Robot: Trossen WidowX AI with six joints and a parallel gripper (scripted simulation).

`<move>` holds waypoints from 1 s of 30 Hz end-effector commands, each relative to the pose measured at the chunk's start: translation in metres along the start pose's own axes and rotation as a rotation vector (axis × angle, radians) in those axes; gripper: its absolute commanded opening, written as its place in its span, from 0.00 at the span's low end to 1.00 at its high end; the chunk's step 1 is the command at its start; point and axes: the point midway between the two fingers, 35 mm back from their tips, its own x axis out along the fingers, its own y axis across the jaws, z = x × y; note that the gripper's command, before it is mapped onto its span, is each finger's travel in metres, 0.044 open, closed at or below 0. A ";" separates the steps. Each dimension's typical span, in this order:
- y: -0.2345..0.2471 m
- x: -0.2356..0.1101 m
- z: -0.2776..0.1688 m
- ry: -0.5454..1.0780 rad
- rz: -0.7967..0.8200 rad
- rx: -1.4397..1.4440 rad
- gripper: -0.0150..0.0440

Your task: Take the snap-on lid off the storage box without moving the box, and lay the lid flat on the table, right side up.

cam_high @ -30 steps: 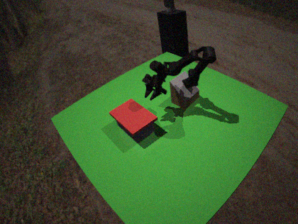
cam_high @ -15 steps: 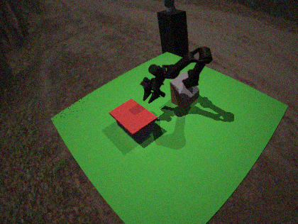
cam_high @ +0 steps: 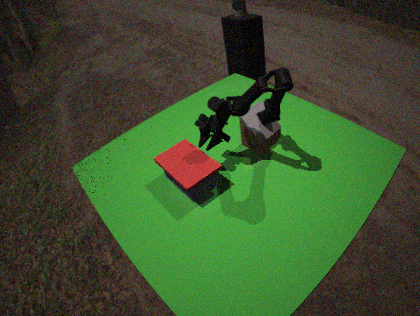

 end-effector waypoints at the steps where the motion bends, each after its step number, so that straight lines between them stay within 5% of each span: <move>1: -0.001 0.008 0.001 -0.001 -0.001 0.007 0.65; 13: -0.003 0.025 -0.002 0.004 0.005 0.011 0.65; 17: -0.003 0.025 -0.002 0.004 0.005 0.011 0.47; 26: -0.003 0.025 -0.002 0.004 0.005 0.011 0.37; 30: -0.003 0.025 -0.002 0.004 0.005 0.011 0.25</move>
